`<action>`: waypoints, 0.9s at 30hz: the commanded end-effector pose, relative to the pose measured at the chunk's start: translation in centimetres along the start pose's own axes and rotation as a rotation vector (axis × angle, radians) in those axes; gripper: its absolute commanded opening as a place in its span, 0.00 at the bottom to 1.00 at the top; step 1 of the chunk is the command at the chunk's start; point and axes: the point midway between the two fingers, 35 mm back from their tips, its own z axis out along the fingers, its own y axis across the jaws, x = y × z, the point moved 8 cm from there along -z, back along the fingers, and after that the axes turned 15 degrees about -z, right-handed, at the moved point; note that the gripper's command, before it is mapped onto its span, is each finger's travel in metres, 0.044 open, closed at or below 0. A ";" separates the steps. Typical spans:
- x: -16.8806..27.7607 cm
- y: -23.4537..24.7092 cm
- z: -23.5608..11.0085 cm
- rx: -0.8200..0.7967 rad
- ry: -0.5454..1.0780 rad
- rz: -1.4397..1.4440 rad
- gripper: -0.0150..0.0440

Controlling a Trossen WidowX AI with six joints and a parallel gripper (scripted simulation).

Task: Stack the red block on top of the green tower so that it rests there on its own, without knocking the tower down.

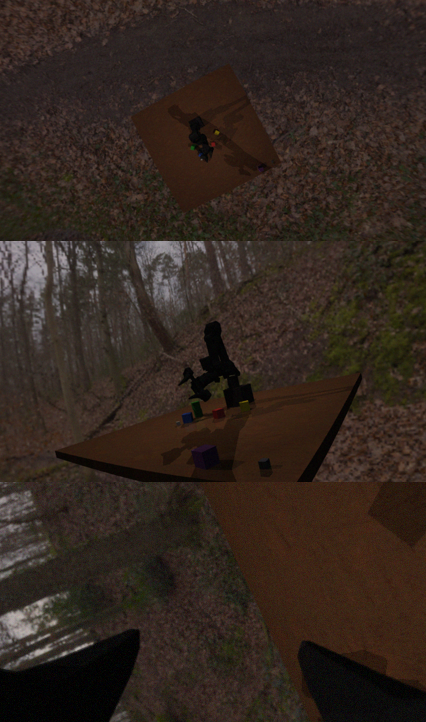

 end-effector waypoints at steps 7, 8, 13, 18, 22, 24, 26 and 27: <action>1.1 -1.1 1.7 0.157 0.025 -0.235 1.00; 1.3 -1.3 2.0 0.185 0.033 -0.277 1.00; 2.3 -2.0 3.0 0.325 0.084 -0.486 1.00; 3.3 -2.4 3.6 0.462 0.159 -0.688 1.00; 4.0 -2.4 3.7 0.567 0.234 -0.843 1.00; 4.4 -2.4 3.6 0.619 0.278 -0.918 1.00; 4.7 -2.3 3.5 0.669 0.325 -0.991 1.00; 4.9 -2.3 3.4 0.694 0.350 -1.027 1.00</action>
